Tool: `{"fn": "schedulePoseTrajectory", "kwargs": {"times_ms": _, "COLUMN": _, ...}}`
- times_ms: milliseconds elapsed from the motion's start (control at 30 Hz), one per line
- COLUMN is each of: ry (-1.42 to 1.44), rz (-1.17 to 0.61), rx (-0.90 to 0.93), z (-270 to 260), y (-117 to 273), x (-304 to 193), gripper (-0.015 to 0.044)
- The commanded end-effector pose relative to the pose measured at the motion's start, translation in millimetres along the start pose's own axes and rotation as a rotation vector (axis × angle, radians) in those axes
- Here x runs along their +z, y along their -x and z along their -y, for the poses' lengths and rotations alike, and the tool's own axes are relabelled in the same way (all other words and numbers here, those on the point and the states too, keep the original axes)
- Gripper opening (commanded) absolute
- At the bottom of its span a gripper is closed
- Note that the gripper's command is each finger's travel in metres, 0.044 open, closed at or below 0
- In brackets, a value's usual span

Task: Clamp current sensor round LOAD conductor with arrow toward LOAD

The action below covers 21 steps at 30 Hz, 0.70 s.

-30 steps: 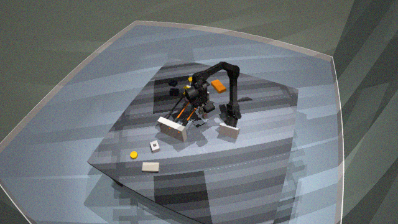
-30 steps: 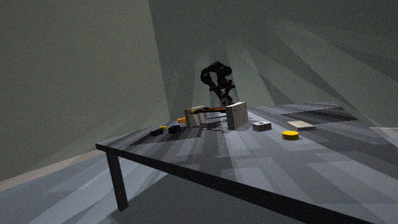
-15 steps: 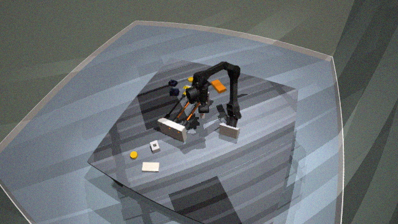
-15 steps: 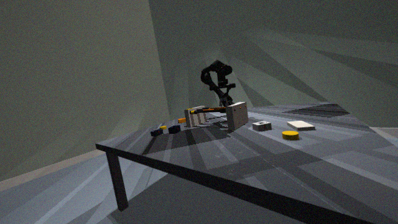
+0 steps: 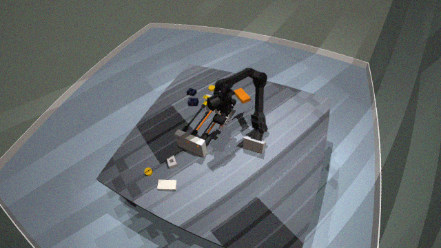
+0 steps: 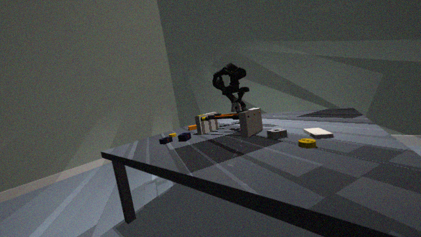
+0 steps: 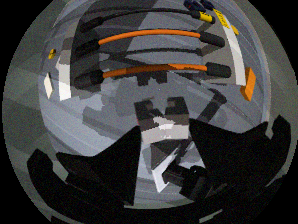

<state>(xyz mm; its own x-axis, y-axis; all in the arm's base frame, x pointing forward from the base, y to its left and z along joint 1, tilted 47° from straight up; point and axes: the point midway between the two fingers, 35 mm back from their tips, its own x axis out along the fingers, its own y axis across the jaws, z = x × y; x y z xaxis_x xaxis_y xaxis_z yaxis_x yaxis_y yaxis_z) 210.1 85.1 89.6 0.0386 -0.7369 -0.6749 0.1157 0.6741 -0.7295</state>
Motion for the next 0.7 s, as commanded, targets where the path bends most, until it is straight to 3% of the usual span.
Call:
{"fn": "schedulePoseTrajectory", "kwargs": {"times_ms": 0, "ry": -0.144, "rz": 0.017, "rx": 0.000, "z": 0.1, "y": 1.6, "x": 0.7, "gripper": 0.0000}}
{"fn": "schedulePoseTrajectory", "kwargs": {"times_ms": 667, "ry": -0.821, "rz": 0.073, "rx": 0.028, "z": 0.1, "y": 8.2, "x": 3.6, "gripper": 0.0000}}
